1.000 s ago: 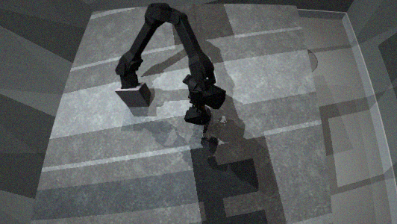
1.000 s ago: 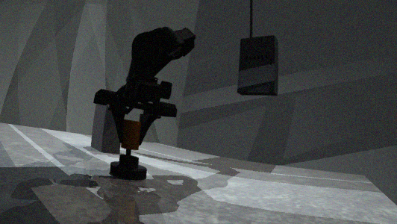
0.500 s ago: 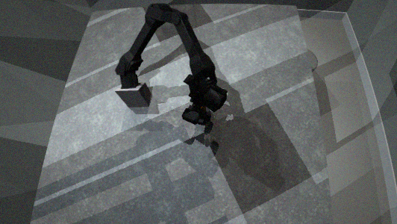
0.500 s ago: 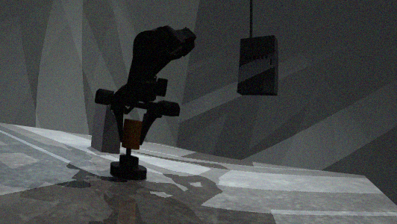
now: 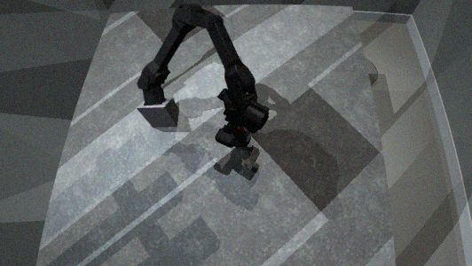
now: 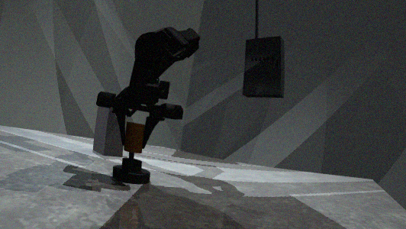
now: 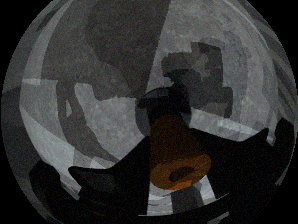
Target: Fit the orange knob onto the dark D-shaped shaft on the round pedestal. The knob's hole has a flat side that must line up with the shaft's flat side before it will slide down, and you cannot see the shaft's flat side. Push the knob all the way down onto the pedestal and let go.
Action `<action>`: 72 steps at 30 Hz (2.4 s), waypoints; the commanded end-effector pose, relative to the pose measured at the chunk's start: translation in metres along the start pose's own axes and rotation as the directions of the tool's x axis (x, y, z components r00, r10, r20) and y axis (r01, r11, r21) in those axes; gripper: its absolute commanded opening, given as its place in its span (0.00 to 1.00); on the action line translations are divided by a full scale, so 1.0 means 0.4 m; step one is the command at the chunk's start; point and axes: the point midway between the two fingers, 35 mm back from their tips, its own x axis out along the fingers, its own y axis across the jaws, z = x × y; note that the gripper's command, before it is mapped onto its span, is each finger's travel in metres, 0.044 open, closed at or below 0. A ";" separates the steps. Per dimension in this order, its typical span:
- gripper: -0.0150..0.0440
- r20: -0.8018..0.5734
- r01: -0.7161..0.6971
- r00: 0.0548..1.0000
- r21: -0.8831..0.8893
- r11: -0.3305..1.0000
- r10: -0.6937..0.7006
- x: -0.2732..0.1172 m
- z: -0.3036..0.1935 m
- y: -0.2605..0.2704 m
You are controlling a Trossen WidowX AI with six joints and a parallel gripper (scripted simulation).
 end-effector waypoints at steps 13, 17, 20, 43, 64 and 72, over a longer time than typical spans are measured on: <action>0.25 0.006 0.002 1.000 0.000 1.000 -0.002 0.001 0.003 0.000; 0.25 0.006 0.002 1.000 0.000 1.000 -0.002 0.004 0.001 0.000; 0.25 0.006 0.002 1.000 0.000 1.000 -0.002 0.003 0.001 0.000; 0.25 0.006 0.001 1.000 0.208 0.978 -0.002 -0.004 0.006 0.001; 0.25 0.006 0.001 1.000 0.208 0.978 -0.002 -0.007 0.005 0.003; 0.25 0.006 0.001 1.000 0.208 0.978 -0.002 0.002 0.001 0.001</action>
